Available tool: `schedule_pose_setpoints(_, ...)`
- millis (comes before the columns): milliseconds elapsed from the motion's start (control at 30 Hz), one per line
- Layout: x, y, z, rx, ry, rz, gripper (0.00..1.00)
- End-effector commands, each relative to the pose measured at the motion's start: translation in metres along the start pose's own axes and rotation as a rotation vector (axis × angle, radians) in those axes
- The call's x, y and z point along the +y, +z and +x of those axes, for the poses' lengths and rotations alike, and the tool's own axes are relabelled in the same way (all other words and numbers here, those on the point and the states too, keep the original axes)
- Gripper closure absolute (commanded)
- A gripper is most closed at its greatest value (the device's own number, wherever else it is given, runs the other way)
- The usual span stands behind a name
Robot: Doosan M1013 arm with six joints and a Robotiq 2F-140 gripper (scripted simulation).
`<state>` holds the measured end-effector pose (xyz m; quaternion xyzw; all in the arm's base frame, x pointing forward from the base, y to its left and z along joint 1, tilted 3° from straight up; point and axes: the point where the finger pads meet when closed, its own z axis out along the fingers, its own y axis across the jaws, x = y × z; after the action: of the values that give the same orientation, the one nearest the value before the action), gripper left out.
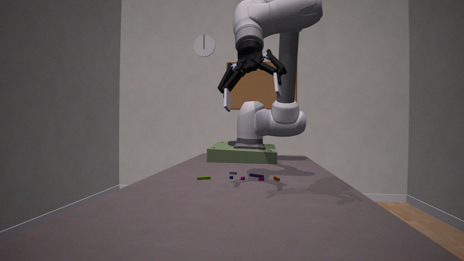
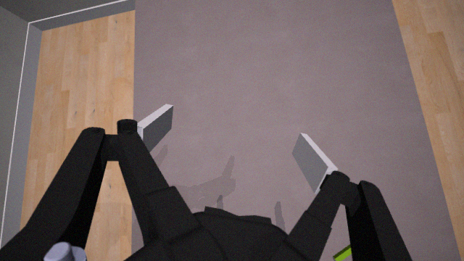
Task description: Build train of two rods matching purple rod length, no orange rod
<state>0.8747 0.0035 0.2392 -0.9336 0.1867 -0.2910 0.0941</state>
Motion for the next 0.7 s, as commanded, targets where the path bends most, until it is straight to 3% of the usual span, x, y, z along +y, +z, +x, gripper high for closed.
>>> schedule_pose_setpoints(0, 0.001, -0.028, -0.029, -0.127, -0.089, -0.032, 0.0)
schedule_pose_setpoints(100, 0.001, -0.028, -0.029, -0.127, -0.089, -0.032, 0.0)
schedule_pose_setpoints(167, 0.007, -0.058, -0.053, -0.229, -0.162, -0.064, 0.0)
schedule_pose_setpoints(300, 0.01, -0.072, -0.063, -0.273, -0.193, -0.078, 0.0)
schedule_pose_setpoints(333, 0.015, -0.091, -0.075, -0.329, -0.23, -0.097, 0.0)
schedule_pose_setpoints(400, 0.017, -0.097, -0.078, -0.344, -0.24, -0.102, 0.0)
schedule_pose_setpoints(600, 0.032, -0.15, -0.107, -0.484, -0.324, -0.151, 0.0)
schedule_pose_setpoints(667, 0.032, -0.15, -0.107, -0.484, -0.324, -0.151, 0.0)
